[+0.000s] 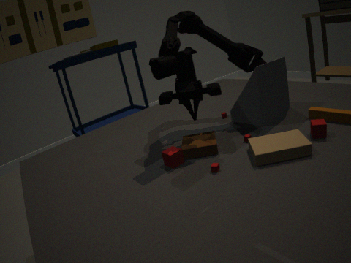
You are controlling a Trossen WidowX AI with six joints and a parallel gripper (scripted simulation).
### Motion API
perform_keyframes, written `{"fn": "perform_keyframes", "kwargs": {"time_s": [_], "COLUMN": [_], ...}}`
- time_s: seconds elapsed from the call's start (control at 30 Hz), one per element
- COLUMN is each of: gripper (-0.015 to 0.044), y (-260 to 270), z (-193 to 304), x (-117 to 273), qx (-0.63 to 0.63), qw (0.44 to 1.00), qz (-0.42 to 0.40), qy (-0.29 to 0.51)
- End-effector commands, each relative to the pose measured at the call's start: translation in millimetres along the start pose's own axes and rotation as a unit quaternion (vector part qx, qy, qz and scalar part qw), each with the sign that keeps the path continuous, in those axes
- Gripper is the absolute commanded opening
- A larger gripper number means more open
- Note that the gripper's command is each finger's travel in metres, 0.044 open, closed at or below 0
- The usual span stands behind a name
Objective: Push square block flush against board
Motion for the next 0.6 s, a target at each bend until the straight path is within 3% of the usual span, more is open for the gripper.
{"fn": "perform_keyframes", "kwargs": {"time_s": [0.0, 0.2, 0.57], "gripper": [0.0, 0.0, 0.0], "y": [2, 2, -1], "z": [-12, -11, -17], "x": [1, -52, -54], "qx": [0.003, 0.003, 0.003], "qw": [1.0, 1.0, 1.0], "qz": [-0.002, -0.002, -0.002], "qy": [0.003, 0.003, 0.003]}}
Point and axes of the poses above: the point midway between the two fingers, 35 mm back from their tips, its own x axis back along the fingers, its own y axis across the jaws, z = x × y, the point moved 1 cm from there along x, back along the fingers, and after that the axes turned 13 degrees about x, right-handed, at the moved point
